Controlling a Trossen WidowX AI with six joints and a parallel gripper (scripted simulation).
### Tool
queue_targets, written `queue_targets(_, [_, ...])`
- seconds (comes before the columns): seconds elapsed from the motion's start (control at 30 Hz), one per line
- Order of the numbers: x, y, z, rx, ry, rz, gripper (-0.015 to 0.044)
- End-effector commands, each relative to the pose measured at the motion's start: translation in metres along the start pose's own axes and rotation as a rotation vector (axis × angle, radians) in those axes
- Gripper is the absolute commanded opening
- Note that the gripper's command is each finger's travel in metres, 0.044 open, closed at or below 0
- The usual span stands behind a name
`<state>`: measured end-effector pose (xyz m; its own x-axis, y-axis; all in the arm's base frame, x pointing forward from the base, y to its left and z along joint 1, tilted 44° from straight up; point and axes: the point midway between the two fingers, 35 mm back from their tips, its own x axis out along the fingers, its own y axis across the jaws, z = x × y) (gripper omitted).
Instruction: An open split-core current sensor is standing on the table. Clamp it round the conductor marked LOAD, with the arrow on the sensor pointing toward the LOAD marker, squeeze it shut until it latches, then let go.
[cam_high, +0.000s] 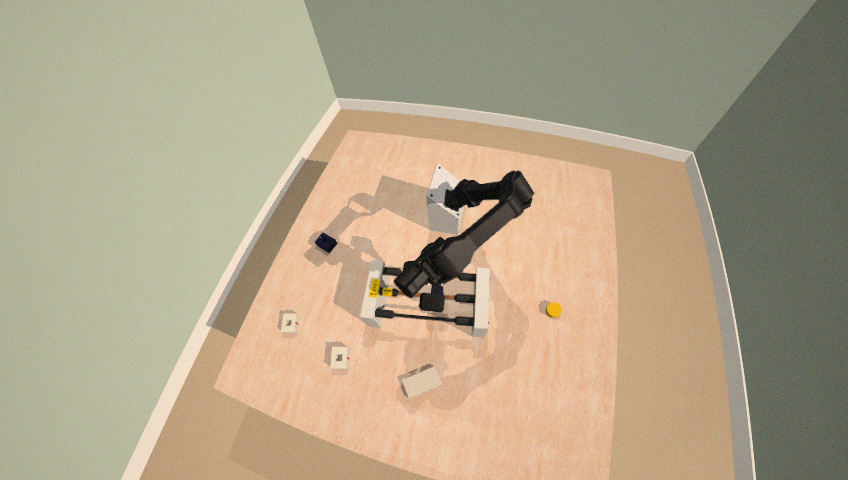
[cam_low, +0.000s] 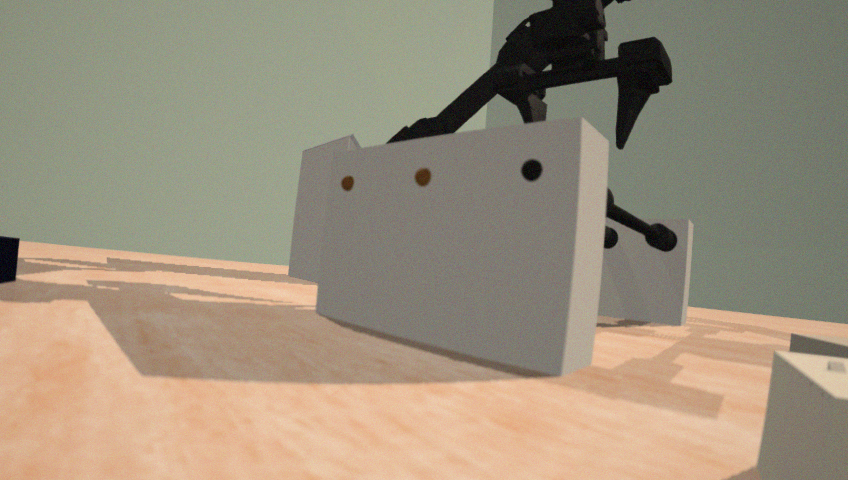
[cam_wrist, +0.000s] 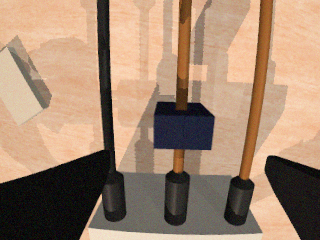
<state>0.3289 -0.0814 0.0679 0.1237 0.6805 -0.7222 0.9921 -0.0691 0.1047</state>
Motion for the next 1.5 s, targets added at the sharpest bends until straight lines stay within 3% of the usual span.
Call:
queue_targets(0.0, [-0.003, 0.000, -0.001, -0.009, -0.005, -0.004, 0.0440])
queue_targets(1.27, [-0.002, 0.000, 0.000, -0.017, 0.004, 0.001, 0.0440])
queue_targets(1.47, [0.001, -0.021, 0.027, -0.402, 0.089, 0.126, 0.0440])
